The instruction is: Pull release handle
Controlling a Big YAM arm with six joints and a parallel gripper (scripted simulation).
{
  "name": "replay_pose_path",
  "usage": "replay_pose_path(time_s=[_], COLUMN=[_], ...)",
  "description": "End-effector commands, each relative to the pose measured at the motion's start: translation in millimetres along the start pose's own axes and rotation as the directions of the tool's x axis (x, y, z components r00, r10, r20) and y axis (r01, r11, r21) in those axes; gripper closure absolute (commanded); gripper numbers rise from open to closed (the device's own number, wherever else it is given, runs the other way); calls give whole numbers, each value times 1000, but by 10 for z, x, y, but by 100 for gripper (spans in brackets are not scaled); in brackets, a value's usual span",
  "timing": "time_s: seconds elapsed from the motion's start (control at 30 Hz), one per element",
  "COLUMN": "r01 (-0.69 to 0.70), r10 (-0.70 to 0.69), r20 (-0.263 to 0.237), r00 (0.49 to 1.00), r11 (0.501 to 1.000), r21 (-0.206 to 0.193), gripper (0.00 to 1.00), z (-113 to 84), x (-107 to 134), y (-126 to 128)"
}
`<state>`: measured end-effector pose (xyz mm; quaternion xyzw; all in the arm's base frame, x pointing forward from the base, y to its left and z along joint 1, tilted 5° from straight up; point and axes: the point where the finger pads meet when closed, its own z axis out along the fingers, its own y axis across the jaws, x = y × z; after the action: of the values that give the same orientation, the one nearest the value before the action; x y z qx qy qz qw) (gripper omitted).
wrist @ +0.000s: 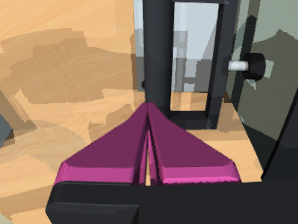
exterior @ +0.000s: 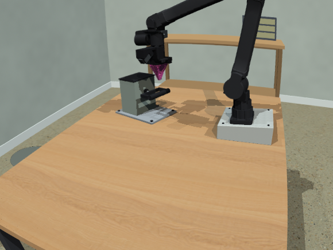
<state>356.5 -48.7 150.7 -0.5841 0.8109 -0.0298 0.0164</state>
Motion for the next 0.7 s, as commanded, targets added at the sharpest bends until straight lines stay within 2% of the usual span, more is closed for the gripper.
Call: replay_pose_path(time_s=[0.0, 0.37, 0.4, 0.67], r01=[3, 3, 3, 3], r10=[-4, -3, -3, -3], r20=[11, 12, 12, 12], r00=[1000, 1000, 1000, 1000], r11=[999, 999, 999, 999], r21=[46, 49, 49, 49], gripper=[100, 100, 52, 52], z=[-121, -127, -127, -127], x=[-12, -10, -10, -10], y=[-268, -289, -289, -289])
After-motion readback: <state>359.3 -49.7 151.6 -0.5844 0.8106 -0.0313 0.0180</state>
